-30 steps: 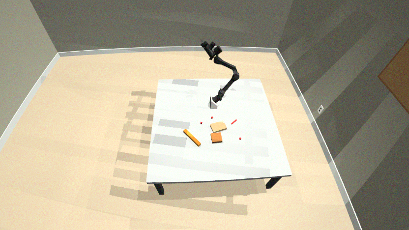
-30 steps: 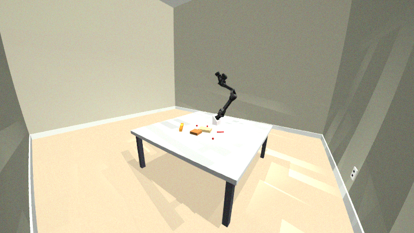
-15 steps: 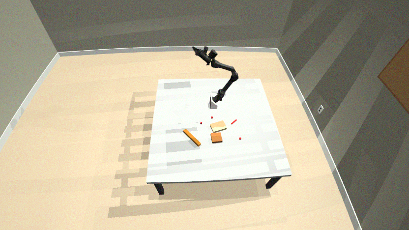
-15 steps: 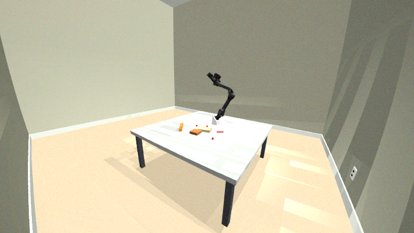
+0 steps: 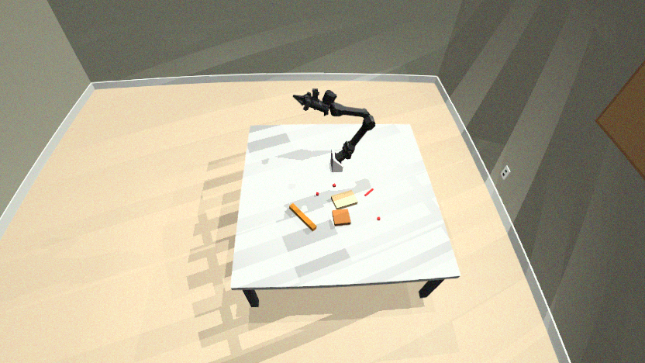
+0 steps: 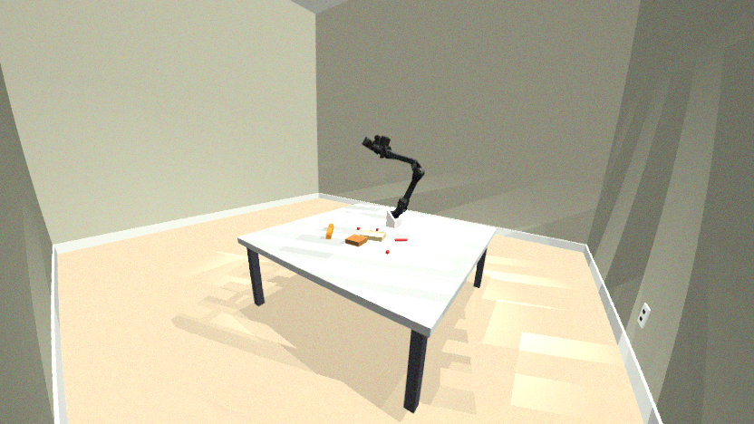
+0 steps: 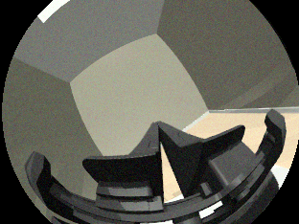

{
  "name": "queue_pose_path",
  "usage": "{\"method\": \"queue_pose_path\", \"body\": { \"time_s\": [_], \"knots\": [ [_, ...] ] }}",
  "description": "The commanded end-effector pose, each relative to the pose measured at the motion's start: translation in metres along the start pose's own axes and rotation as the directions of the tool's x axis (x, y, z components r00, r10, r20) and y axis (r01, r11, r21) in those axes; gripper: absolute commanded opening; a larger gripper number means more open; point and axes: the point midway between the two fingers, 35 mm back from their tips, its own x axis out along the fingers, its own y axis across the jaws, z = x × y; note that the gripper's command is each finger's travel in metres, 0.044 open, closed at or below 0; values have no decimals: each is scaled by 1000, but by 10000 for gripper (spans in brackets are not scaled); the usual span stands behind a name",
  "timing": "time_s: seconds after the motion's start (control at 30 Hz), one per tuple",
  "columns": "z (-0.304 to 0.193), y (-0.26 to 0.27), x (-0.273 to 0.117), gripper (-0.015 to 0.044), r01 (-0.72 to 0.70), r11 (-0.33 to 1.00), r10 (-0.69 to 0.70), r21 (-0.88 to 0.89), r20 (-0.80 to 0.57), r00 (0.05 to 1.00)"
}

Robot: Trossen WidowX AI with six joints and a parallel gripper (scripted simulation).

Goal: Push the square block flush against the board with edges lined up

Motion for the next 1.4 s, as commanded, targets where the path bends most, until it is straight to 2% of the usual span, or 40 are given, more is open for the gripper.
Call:
{"method": "queue_pose_path", "body": {
  "time_s": [0.0, 0.27, 0.57, 1.0, 1.37],
  "knots": [
    [-37, 29, -2, 0, -64, 996, 58, -54, -100, 993],
    [-108, 81, -17, 0, -202, 974, 162, -101, -313, 936],
    [-194, 129, -53, 0, -343, 933, 227, -106, -566, 793],
    [-309, 166, -135, 0, -473, 878, 186, -74, -857, 480],
    [-389, 167, -223, 0, -510, 858, 37, -56, -985, 169]
  ]
}}
